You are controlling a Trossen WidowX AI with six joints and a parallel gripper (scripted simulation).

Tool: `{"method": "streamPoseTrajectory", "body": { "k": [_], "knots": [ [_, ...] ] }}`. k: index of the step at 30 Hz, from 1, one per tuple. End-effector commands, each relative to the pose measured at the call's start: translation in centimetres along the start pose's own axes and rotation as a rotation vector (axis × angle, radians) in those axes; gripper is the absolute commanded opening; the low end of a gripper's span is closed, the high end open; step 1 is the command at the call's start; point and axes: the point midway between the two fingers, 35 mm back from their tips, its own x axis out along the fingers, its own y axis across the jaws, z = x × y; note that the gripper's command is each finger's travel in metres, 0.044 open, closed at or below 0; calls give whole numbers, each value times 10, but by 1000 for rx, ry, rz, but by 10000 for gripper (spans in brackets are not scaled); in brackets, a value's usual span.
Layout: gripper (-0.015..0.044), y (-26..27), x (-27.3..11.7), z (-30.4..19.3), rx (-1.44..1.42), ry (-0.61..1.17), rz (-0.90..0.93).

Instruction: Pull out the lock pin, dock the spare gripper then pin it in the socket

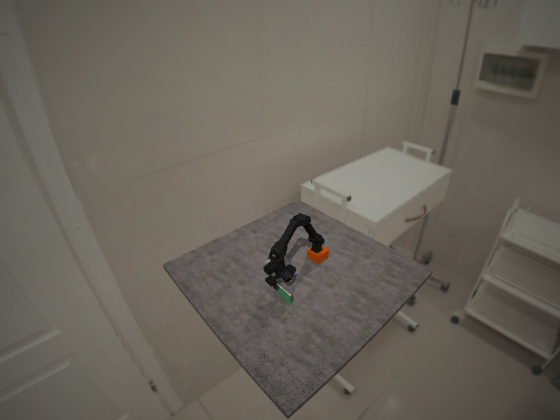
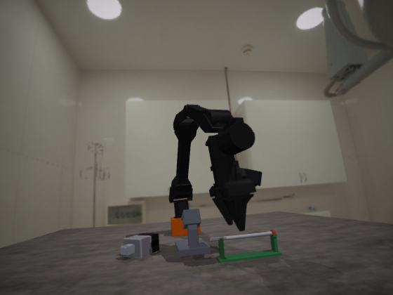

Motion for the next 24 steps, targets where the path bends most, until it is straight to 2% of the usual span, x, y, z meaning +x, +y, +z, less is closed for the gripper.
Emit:
{"method": "streamPoseTrajectory", "body": {
  "k": [1,16,19,24],
  "knots": [
    [440,0,-11,1,0,0,0],
    [440,0,-50,5,-3,0,0],
    [440,-1,-45,4,-3,0,0],
    [440,-2,-69,7,-3,0,-1]
  ]
}}
